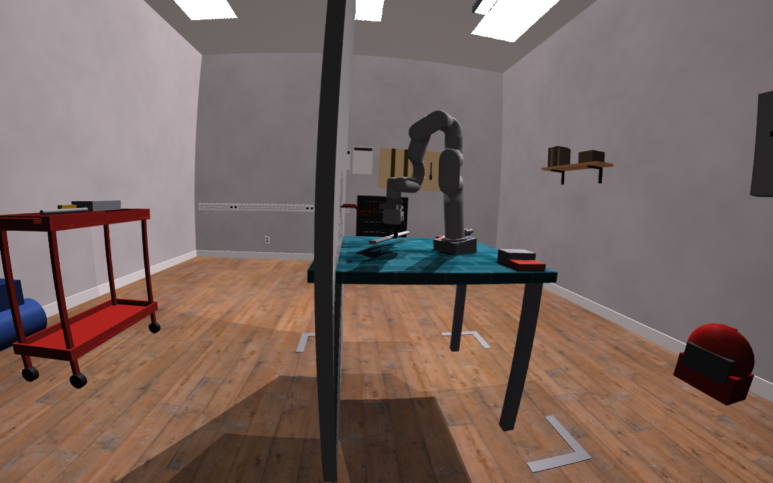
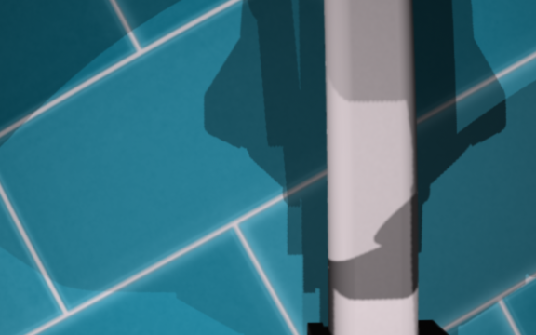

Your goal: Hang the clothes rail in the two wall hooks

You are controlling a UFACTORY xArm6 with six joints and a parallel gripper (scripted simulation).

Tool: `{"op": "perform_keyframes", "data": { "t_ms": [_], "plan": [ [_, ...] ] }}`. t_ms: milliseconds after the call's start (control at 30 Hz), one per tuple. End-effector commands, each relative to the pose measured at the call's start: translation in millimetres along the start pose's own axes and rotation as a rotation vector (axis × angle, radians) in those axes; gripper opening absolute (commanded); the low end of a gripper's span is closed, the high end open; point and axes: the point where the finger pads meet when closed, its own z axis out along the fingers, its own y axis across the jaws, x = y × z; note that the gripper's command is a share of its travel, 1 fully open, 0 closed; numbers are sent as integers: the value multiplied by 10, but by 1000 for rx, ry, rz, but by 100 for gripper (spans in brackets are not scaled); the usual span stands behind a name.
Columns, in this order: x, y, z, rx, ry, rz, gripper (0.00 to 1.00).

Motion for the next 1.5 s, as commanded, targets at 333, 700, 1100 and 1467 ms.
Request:
{"op": "perform_keyframes", "data": {
  "t_ms": [333,700,1100,1467],
  "plan": [
    [0,14,-94,-3,0,0,0],
    [0,14,-168,-3,0,0,0],
    [0,15,-235,-3,0,0,0],
    [0,15,-295,-3,0,0,0]
  ]
}}
